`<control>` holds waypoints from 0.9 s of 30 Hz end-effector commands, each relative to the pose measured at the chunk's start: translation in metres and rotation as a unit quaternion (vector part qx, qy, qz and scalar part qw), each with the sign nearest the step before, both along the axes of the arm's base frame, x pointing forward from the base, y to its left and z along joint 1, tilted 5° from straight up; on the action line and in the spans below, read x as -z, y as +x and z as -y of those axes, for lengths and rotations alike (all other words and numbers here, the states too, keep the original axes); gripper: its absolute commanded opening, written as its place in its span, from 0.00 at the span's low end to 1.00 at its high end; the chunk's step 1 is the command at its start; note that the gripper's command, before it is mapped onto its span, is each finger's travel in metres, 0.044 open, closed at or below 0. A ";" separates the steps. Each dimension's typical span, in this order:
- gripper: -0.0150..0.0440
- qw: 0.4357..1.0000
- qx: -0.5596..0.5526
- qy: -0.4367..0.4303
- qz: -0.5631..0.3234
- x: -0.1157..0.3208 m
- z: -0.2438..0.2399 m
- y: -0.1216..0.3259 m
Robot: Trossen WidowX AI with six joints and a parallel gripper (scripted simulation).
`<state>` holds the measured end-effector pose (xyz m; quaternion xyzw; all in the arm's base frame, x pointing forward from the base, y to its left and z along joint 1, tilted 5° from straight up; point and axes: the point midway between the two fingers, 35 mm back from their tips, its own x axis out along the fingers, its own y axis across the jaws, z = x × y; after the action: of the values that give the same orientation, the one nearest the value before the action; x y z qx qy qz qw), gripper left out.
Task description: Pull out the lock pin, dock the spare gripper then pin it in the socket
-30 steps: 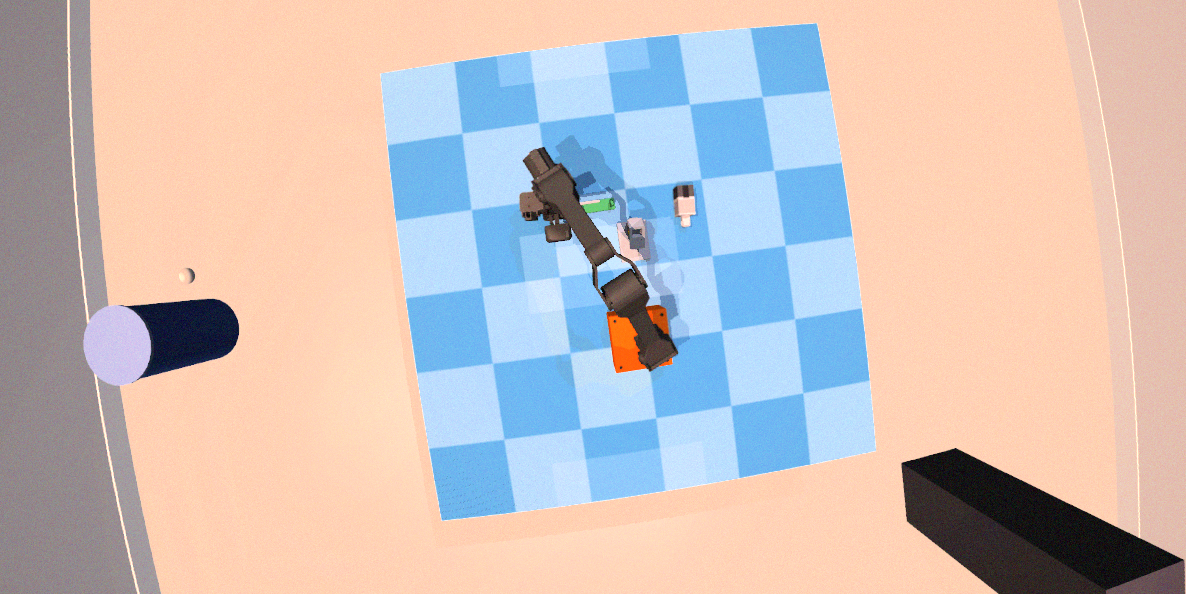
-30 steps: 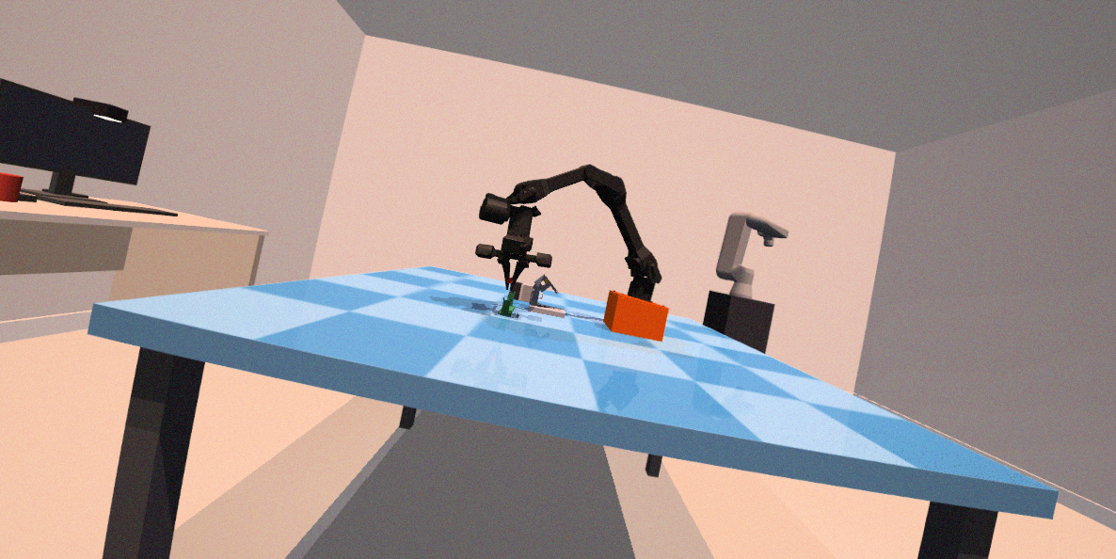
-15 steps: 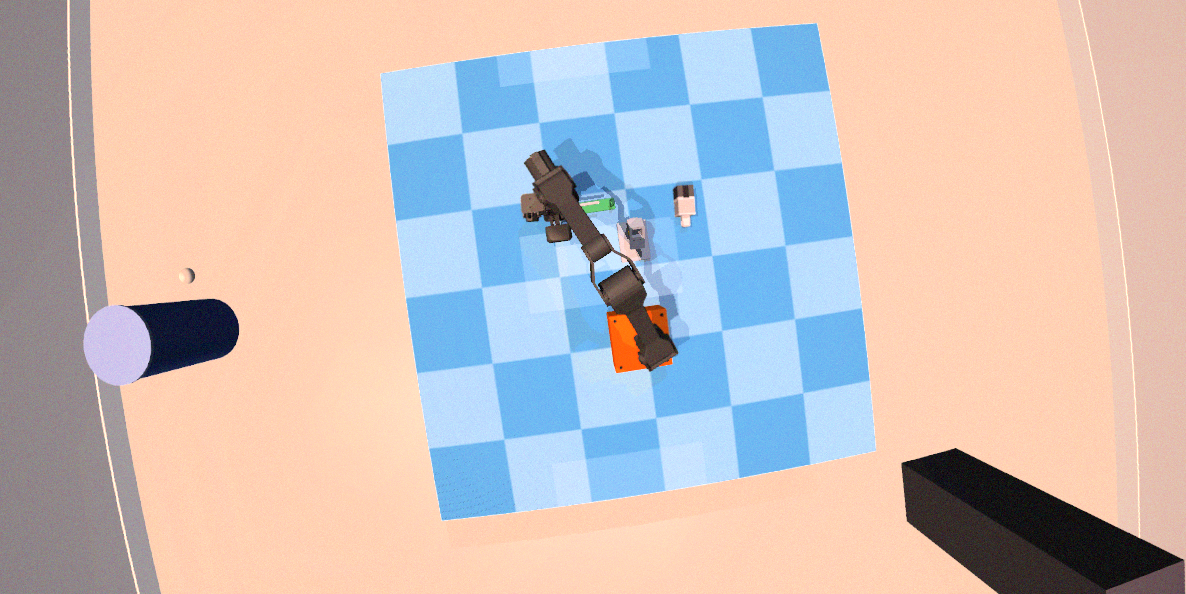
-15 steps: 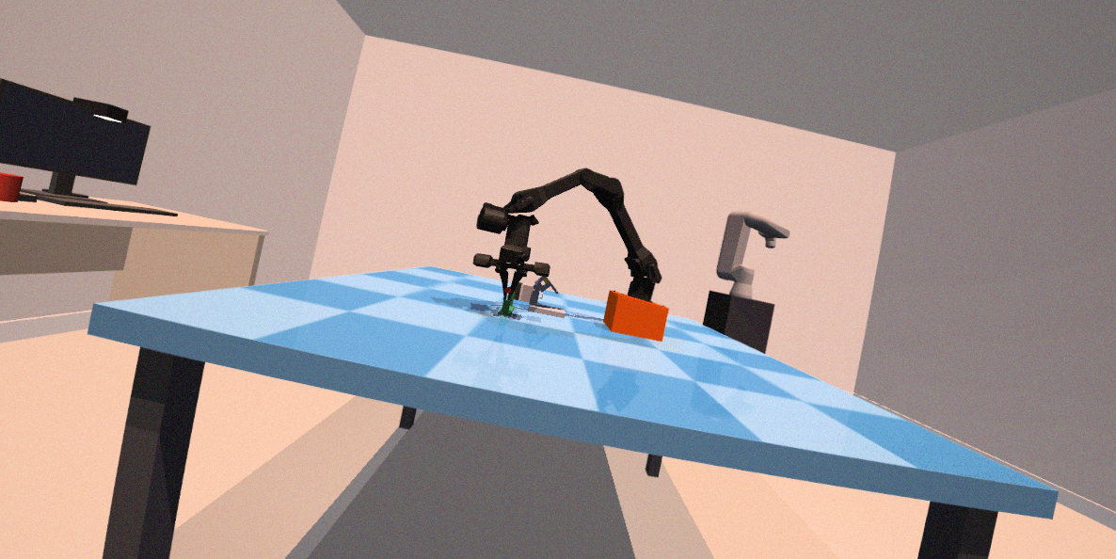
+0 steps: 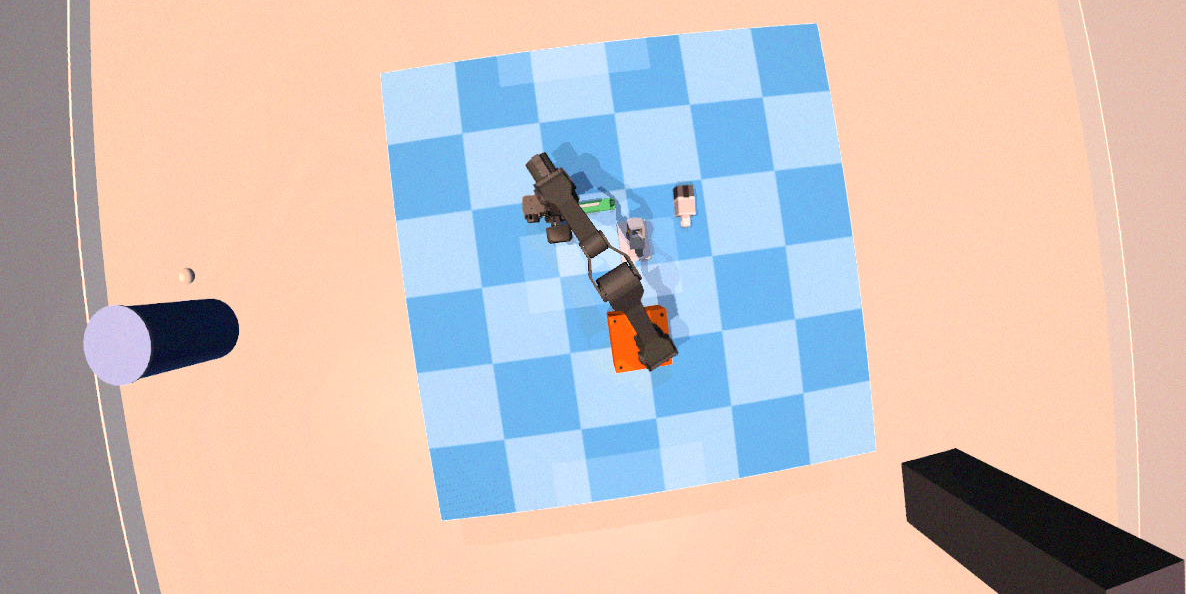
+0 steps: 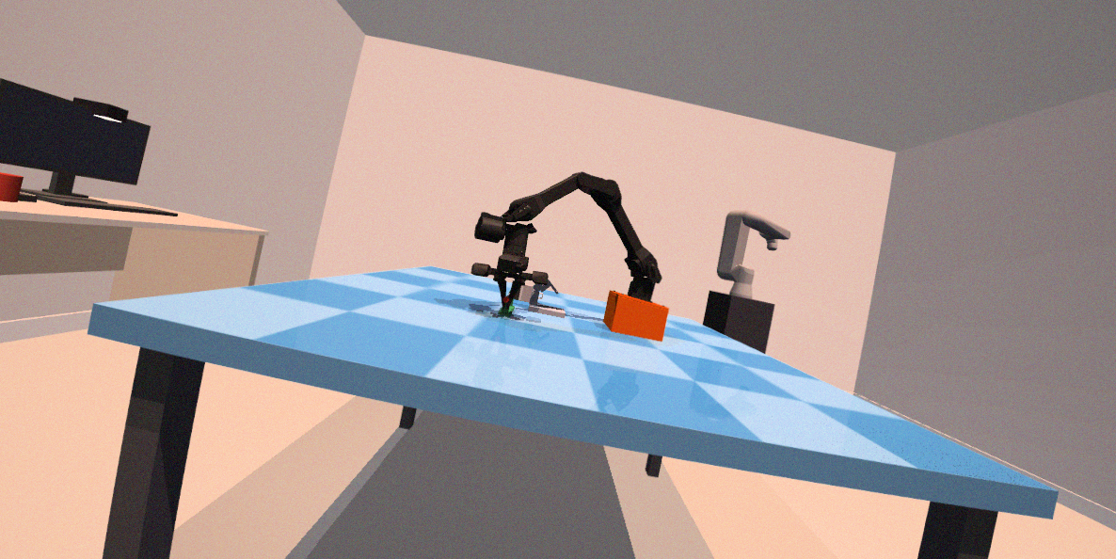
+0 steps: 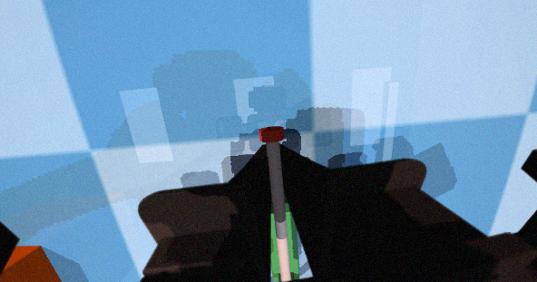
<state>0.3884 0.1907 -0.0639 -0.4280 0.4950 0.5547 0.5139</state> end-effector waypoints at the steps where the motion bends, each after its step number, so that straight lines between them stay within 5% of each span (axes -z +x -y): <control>1: 0.25 1.000 0.001 0.001 0.002 0.000 -0.001 0.001; 6: 0.25 1.000 0.001 0.001 0.002 0.000 -0.001 0.001; 14: 0.59 1.000 0.000 0.001 0.001 0.000 0.000 0.000; 27: 0.59 1.000 0.000 -0.002 -0.006 -0.022 0.001 -0.001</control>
<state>0.3861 0.1898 -0.0497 -0.4256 0.4999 0.5562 0.5095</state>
